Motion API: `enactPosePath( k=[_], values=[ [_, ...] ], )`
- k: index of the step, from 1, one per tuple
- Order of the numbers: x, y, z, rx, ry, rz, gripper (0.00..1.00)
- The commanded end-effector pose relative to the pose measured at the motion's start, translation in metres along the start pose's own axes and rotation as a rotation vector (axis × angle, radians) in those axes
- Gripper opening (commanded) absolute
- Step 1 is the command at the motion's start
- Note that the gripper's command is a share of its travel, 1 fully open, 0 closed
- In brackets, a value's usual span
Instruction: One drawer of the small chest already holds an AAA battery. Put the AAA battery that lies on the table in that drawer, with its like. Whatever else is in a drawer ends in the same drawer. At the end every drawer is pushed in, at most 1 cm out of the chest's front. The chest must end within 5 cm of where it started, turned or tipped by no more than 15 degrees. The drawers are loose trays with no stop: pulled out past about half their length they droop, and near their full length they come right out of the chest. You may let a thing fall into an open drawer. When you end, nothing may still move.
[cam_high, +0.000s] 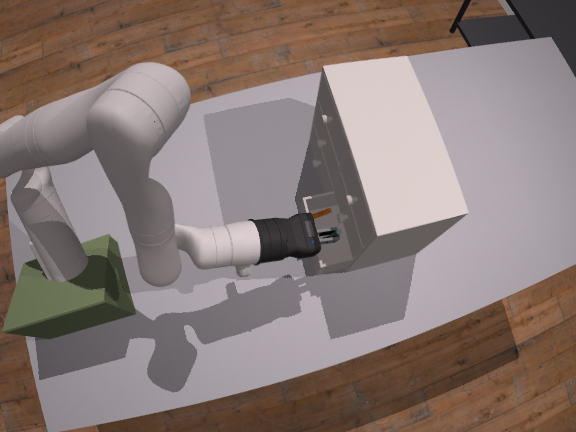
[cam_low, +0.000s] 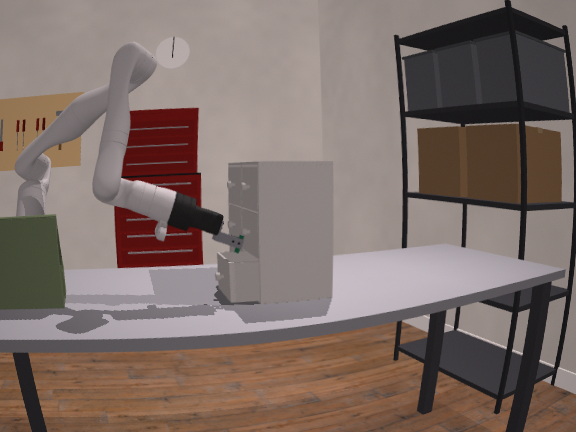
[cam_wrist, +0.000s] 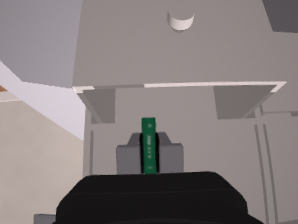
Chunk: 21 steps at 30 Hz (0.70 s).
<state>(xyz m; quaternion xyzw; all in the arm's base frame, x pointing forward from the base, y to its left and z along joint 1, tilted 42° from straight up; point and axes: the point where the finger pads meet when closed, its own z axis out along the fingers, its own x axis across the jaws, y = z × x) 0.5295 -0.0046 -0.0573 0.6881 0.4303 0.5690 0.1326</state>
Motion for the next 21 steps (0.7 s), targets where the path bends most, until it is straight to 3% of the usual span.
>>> enactPosePath(
  k=[1, 10, 11, 13, 14, 16, 17, 21],
  values=[
    [-0.0002, 0.0012, 0.0000, -0.002, 0.000, -0.001, 0.24],
    [-0.0002, 0.0012, 0.0000, -0.002, 0.000, -0.001, 0.24],
    [-0.0002, 0.0012, 0.0000, -0.002, 0.000, -0.001, 0.30],
    [-0.0002, 0.0012, 0.0000, -0.002, 0.000, -0.001, 0.30],
    [-0.0002, 0.0012, 0.0000, -0.002, 0.000, -0.001, 0.36],
    [-0.0002, 0.0012, 0.0000, -0.002, 0.000, -0.001, 0.36],
    [-0.0002, 0.0012, 0.0000, -0.002, 0.000, -0.001, 0.42],
    [-0.0002, 0.0012, 0.0000, -0.002, 0.000, -0.001, 0.48]
  ],
)
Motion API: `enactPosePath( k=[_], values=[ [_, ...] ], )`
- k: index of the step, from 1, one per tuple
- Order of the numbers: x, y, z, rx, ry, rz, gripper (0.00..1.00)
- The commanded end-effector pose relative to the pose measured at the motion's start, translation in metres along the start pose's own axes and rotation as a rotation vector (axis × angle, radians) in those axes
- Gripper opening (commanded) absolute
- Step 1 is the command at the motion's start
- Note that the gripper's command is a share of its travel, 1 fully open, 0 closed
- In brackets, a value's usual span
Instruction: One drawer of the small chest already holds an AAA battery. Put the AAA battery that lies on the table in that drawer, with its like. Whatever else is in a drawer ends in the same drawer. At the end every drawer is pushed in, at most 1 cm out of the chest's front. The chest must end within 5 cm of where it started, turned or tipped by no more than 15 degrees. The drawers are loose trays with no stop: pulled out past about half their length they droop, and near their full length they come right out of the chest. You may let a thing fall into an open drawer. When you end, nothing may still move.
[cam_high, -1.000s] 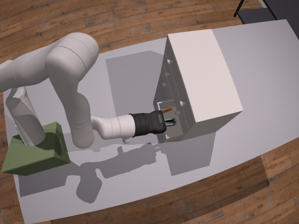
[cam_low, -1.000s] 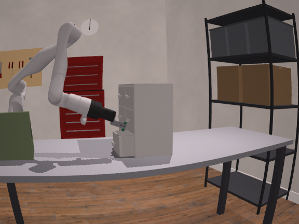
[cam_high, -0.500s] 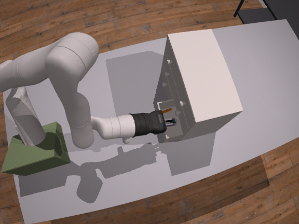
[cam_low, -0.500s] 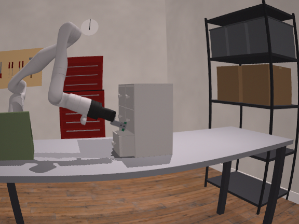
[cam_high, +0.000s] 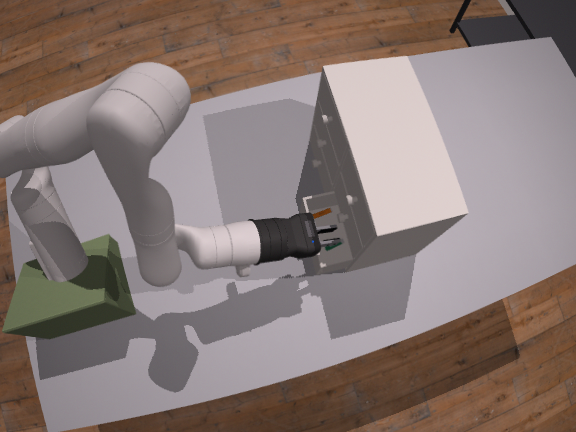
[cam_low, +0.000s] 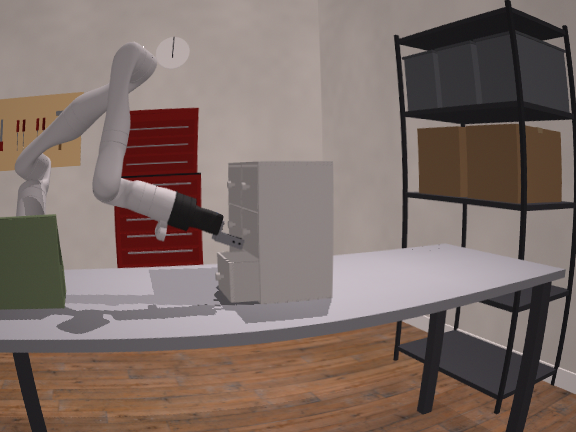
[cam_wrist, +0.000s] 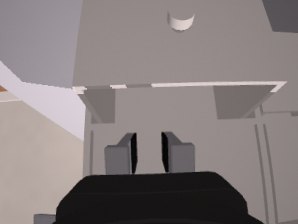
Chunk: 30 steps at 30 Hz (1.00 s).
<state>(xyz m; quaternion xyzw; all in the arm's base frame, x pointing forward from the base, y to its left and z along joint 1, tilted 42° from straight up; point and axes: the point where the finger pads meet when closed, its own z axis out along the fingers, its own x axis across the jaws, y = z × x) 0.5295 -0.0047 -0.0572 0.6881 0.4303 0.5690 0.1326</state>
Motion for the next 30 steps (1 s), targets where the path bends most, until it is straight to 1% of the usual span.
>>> enactPosePath(
  k=[1, 2, 6, 7, 30],
  values=[
    [-0.0002, 0.0012, 0.0000, -0.002, 0.000, -0.001, 0.48],
    [-0.0002, 0.0012, 0.0000, -0.002, 0.000, -0.001, 0.54],
    [-0.0002, 0.0012, 0.0000, -0.002, 0.000, -0.001, 0.54],
    [-0.0002, 0.0012, 0.0000, -0.002, 0.000, -0.001, 1.00],
    [-0.0002, 0.0011, -0.0003, -0.002, 0.000, -0.001, 1.00]
  ],
)
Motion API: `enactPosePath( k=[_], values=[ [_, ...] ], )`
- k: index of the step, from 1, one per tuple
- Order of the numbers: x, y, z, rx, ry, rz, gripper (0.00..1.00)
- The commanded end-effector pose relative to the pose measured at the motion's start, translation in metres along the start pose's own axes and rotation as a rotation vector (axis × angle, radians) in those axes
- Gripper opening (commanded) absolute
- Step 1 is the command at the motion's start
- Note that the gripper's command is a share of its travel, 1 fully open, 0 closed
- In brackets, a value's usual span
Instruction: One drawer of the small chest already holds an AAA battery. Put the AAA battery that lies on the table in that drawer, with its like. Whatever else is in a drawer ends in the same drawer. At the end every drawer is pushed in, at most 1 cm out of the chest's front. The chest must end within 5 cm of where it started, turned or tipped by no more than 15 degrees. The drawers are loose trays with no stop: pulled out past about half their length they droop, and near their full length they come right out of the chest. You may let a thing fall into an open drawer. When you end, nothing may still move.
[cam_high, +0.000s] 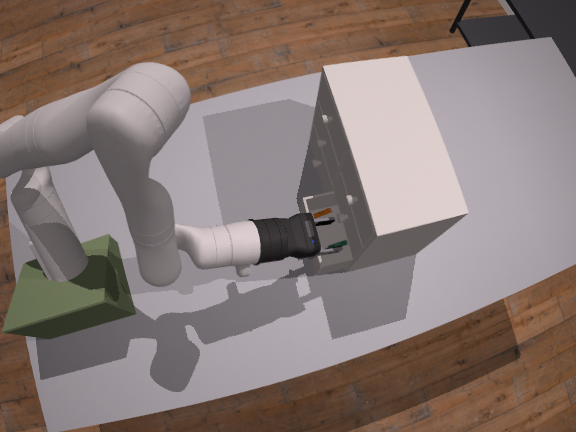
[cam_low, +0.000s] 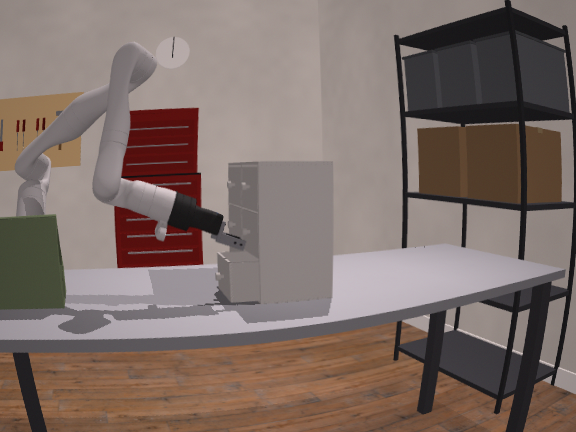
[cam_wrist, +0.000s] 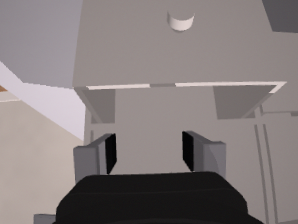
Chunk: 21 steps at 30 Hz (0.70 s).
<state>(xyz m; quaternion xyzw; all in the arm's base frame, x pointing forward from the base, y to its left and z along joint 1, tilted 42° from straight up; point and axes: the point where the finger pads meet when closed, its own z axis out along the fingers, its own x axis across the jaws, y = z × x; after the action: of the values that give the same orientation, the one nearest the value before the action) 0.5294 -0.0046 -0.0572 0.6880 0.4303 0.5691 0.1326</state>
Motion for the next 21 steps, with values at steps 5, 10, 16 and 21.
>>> enactPosePath(
  k=[5, 10, 16, 21],
  values=[
    [0.000, 0.001, -0.002, -0.002, 0.000, -0.001, 1.00],
    [0.000, 0.000, -0.005, -0.002, 0.000, -0.001, 1.00],
    [0.000, -0.003, -0.016, -0.002, 0.000, -0.001, 1.00],
    [0.000, -0.007, -0.029, -0.002, 0.000, -0.001, 1.00]
  ],
)
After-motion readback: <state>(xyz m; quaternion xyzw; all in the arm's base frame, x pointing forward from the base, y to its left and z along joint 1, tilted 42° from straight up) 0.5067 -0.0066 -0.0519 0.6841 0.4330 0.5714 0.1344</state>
